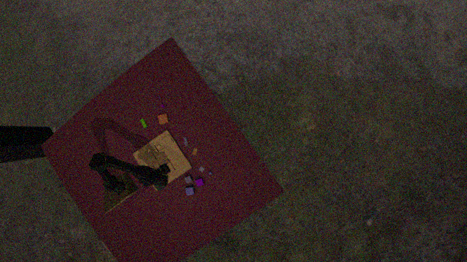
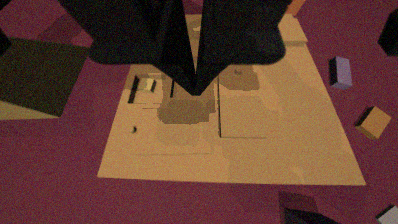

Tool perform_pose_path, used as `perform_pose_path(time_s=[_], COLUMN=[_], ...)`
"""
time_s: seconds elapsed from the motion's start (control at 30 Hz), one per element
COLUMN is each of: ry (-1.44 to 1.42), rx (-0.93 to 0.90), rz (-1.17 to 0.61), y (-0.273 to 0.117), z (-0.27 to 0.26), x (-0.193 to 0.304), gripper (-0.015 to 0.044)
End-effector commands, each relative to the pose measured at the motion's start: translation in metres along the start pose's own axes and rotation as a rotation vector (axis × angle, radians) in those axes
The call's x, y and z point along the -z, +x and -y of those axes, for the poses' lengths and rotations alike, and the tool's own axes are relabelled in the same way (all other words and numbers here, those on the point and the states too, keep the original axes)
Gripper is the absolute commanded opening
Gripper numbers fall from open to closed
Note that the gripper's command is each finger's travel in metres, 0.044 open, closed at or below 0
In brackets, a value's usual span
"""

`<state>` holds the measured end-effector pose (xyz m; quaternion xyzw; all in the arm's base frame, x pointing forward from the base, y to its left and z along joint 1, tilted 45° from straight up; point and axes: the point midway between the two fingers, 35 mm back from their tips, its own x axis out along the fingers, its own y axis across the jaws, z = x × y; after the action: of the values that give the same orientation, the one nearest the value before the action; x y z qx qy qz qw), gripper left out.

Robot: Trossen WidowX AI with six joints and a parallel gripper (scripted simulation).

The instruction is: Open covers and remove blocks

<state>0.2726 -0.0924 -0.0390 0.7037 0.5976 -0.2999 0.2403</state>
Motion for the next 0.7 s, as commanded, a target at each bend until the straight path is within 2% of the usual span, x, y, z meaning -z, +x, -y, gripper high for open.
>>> perform_pose_path(time_s=[0.0,0.37,0.67], ry=[-0.008,-0.009,-0.009], rx=[-0.001,-0.002,-0.002], rz=[0.005,0.006,0.006], y=[-0.005,-0.019,-0.020], z=[-0.001,-0.021,-0.021], x=[0.000,-0.024,-0.024], gripper=[0.0000,0.0000,0.0000])
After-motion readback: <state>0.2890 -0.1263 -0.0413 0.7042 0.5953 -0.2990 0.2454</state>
